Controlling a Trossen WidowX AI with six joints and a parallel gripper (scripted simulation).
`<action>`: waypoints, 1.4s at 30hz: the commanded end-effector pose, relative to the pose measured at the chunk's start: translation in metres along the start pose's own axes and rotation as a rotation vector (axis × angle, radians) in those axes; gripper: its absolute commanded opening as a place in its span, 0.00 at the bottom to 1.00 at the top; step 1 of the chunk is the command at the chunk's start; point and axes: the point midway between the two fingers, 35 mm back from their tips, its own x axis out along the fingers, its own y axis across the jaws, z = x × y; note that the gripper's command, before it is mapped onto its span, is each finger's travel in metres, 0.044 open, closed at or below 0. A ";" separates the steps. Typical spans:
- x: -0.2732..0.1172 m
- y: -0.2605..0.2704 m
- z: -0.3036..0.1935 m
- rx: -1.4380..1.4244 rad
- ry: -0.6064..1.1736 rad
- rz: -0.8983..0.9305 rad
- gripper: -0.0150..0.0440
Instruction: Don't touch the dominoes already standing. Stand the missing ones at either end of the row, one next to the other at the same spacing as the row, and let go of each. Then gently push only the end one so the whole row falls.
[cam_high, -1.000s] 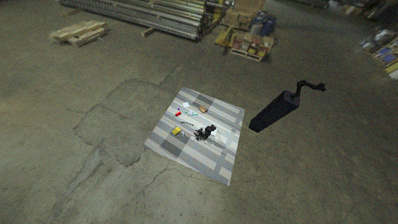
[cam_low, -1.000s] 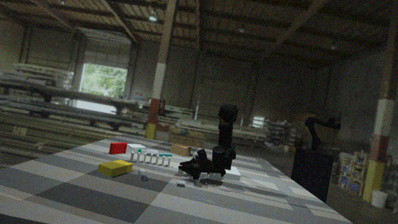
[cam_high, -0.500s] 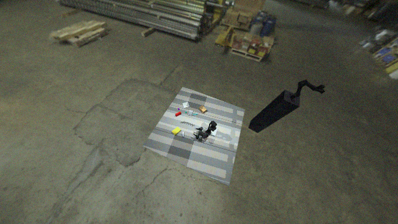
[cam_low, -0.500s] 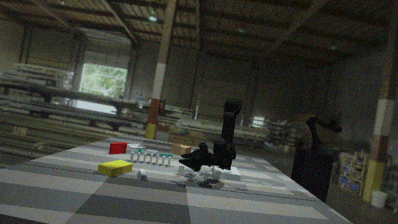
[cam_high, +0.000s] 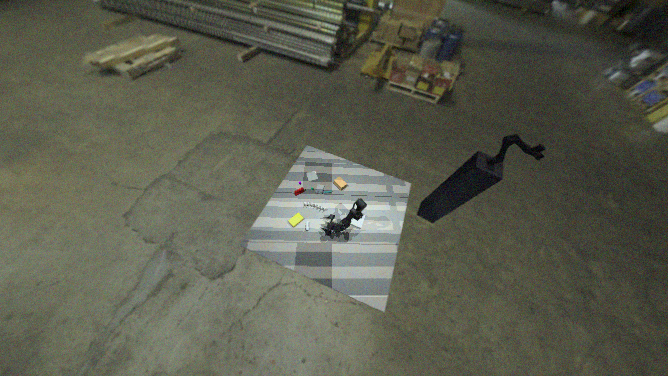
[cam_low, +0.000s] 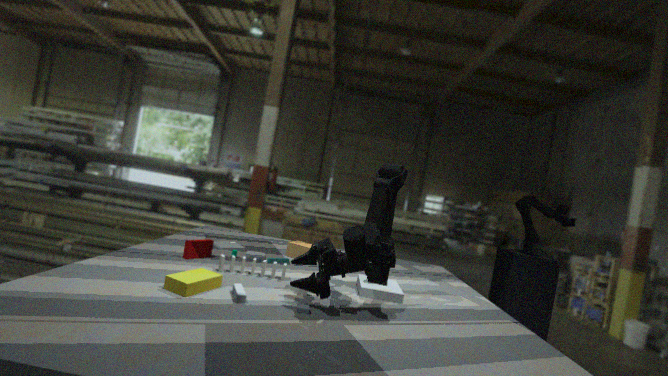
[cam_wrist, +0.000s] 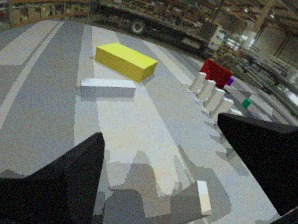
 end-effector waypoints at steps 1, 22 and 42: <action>0.038 0.016 0.023 -0.545 0.297 0.301 1.00; 0.005 -0.037 0.037 -0.925 0.605 0.872 1.00; -0.027 -0.058 0.034 -0.954 0.716 1.051 1.00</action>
